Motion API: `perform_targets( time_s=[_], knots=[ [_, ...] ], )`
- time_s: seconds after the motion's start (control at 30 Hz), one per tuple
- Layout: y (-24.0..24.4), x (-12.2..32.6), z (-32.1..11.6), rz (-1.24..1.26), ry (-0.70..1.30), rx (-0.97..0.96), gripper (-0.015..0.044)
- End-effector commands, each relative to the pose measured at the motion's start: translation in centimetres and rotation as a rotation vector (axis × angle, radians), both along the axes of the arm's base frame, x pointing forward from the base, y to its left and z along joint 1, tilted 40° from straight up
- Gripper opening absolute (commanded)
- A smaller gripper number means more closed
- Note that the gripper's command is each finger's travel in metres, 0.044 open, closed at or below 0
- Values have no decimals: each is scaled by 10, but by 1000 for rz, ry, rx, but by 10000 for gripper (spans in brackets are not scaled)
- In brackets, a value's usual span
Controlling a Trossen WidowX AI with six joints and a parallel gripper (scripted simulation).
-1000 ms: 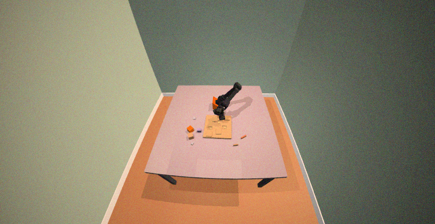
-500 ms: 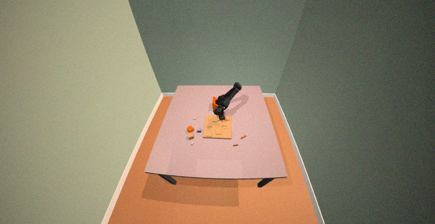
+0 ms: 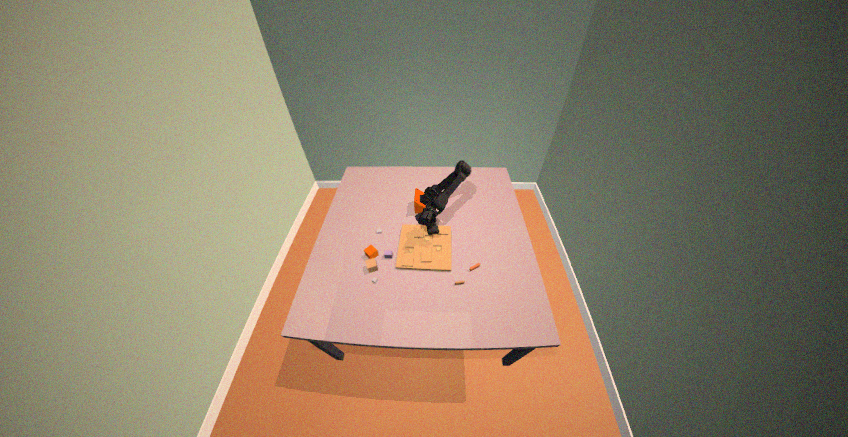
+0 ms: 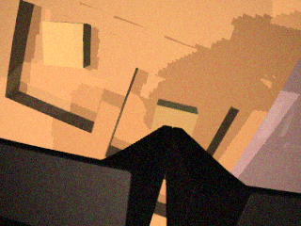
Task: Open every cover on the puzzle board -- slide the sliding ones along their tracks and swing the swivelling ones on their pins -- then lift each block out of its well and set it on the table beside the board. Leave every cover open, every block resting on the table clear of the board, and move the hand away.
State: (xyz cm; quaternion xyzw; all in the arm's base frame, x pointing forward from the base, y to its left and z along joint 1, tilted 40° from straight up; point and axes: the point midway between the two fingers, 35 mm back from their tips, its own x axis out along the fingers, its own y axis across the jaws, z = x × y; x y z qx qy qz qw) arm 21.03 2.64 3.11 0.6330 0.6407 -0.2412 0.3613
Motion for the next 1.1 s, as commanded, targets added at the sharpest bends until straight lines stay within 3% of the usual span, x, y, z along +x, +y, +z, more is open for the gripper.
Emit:
perform_targets(
  time_s=[0.0, 1.07],
  knots=[
    [3, 0, -3, -3, 3, 2, 0],
    [10, 1, -6, -46, 39, 6, 0]
  ],
)
